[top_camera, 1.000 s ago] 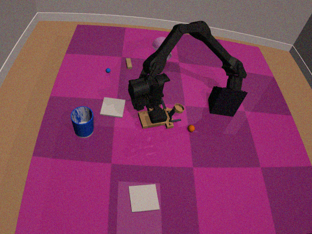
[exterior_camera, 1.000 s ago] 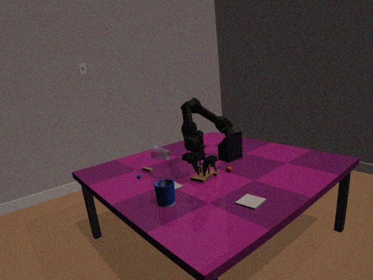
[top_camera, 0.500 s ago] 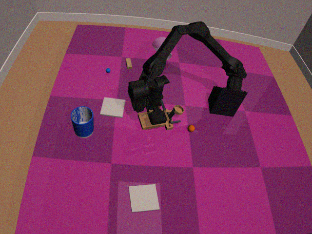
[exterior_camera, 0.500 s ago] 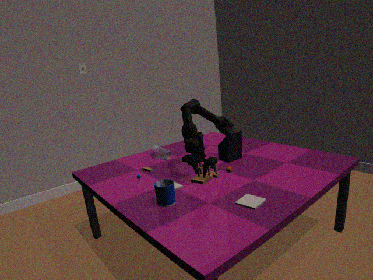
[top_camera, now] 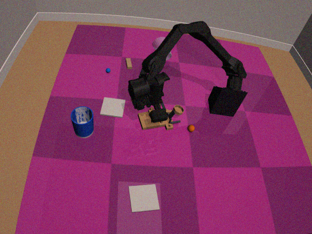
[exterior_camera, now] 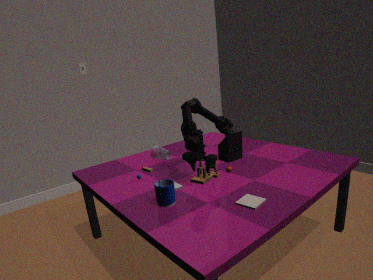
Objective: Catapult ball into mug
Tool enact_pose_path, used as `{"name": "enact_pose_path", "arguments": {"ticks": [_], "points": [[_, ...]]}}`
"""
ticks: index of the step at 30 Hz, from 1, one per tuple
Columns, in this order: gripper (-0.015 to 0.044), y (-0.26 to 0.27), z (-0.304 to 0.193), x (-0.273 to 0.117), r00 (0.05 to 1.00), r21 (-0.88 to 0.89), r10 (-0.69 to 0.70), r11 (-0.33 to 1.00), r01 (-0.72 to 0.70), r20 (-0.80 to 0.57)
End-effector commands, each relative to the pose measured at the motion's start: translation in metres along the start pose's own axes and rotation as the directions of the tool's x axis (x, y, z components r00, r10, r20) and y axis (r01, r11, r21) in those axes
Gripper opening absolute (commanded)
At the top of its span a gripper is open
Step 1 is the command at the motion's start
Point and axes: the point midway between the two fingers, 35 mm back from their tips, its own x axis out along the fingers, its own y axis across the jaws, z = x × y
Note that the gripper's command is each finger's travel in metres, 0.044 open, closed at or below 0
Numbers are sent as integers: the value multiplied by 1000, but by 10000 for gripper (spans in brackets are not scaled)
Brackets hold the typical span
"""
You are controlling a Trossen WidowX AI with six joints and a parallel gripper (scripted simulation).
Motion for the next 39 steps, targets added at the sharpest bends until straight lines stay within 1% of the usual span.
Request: {"name": "enact_pose_path", "arguments": {"ticks": [1, 3, 4, 6, 7, 11, 13, 16, 19, 20, 24, 25, 32, 39], "points": [[440, 2, 3, -63, 1000, 4, 7, 1000, -7, 28], [440, 2, 0, -84, 1000, 4, 6, 1000, -6, 27], [440, 2, -1, -87, 1000, 4, 6, 1000, -6, 27], [440, 2, -1, -87, 1000, 4, 6, 1000, -6, 27], [440, 4, 3, -68, 999, -3, 2, 1000, -2, 34], [440, 4, 3, -70, 999, -2, 3, 1000, -2, 35], [440, 4, 4, -88, 999, -1, 4, 1000, -4, 41], [440, 4, 3, -129, 999, 3, 7, 1000, -7, 54], [440, 4, 2, -138, 998, 3, 8, 1000, -8, 57], [414, 6, 2, -111, 999, -2, 0, 1000, 0, 37], [309, 31, -18, -94, 999, 45, 4, 999, -6, 39], [300, 38, -26, -89, 999, 59, 5, 998, -7, 39], [300, 76, -85, -50, 999, 158, 8, 987, -14, 39], [300, 90, -156, -11, 999, 256, 5, 967, -14, 36]]}}
